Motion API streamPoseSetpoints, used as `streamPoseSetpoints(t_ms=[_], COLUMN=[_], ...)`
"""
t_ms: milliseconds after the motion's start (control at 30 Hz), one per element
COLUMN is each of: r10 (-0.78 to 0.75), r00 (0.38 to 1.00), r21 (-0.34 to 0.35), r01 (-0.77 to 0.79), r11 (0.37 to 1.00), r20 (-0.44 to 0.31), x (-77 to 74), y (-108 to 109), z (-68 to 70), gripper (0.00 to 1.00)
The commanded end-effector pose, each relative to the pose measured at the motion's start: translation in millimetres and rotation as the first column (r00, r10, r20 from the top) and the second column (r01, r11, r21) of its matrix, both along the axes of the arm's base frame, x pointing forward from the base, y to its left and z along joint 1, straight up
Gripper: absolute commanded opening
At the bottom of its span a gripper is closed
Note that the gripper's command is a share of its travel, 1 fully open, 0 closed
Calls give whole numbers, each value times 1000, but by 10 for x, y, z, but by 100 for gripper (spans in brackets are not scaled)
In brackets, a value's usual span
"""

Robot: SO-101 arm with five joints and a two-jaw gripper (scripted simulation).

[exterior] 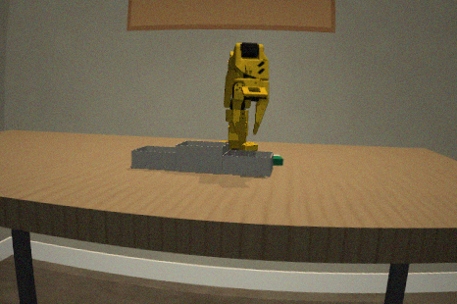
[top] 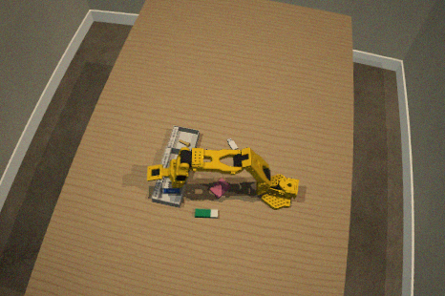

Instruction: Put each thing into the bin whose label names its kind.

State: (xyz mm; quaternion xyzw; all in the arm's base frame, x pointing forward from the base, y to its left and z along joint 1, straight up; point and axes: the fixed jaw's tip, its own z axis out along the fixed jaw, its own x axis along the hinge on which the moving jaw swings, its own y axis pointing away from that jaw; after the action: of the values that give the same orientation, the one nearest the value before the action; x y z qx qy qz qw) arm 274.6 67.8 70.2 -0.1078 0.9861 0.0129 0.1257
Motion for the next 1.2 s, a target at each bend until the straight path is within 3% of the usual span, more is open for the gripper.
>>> streamPoseSetpoints(t_ms=[0,300,467,700,767,1000,1167], r10=[17,15,-10,-92,-92,-174,-198], r00=[996,997,997,994,994,984,979], r21=[17,17,14,5,5,-3,-6], r01=[-18,-16,9,92,92,174,198], r11=[1000,1000,1000,996,996,985,980], r20=[82,82,77,59,59,42,37], x=[52,45,-56,-471,-471,-953,-1099], y=[45,37,-70,-384,-384,-609,-658], z=[202,210,306,525,525,573,554], gripper=[16,16,16,16,16,16,16])
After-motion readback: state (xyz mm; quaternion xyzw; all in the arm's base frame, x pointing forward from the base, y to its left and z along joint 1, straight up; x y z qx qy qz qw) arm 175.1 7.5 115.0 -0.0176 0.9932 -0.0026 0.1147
